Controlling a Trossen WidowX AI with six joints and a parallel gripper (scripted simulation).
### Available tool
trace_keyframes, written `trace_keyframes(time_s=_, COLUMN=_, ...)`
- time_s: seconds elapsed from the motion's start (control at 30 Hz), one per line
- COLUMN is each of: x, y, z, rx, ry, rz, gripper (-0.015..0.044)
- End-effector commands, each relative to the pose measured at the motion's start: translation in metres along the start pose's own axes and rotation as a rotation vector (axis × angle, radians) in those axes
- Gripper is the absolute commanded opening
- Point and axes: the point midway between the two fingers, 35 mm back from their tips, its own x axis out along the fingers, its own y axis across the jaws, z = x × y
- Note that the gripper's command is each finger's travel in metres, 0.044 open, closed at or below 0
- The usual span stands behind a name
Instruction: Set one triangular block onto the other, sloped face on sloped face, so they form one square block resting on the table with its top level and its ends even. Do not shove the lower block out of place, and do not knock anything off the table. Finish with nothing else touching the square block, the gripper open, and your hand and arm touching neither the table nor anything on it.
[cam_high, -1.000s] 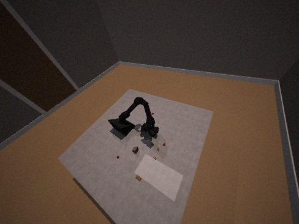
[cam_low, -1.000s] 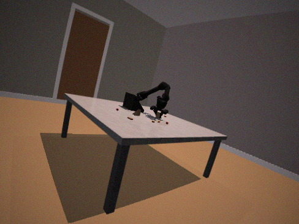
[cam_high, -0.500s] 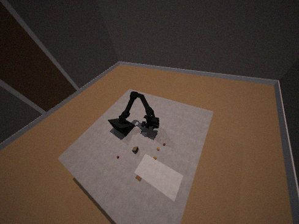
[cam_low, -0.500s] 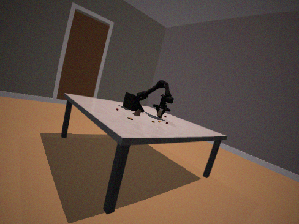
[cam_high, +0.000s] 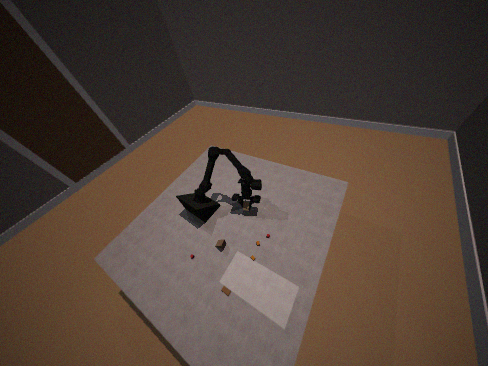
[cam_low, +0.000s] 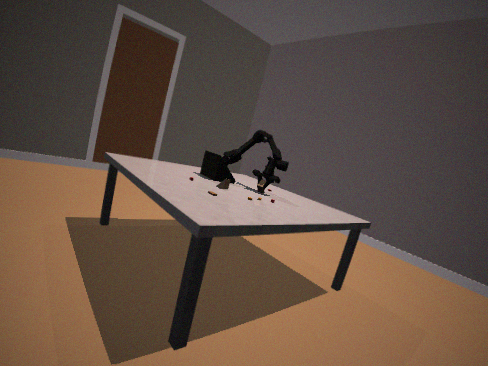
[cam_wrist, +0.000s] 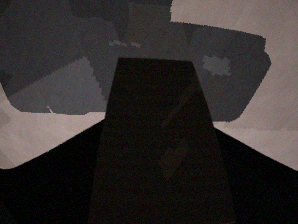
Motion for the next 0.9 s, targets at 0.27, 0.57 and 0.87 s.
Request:
trace_keyframes(time_s=0.27, x=-0.01, y=-0.001, z=0.02, rx=0.003, ry=0.304, rz=-0.011, gripper=0.0)
trace_keyframes(time_s=0.57, x=-0.014, y=-0.001, z=0.029, rx=0.004, ry=0.407, rz=-0.016, gripper=0.0053)
trace_keyframes(time_s=0.87, x=-0.014, y=-0.001, z=0.029, rx=0.004, ry=0.407, rz=-0.016, gripper=0.0289)
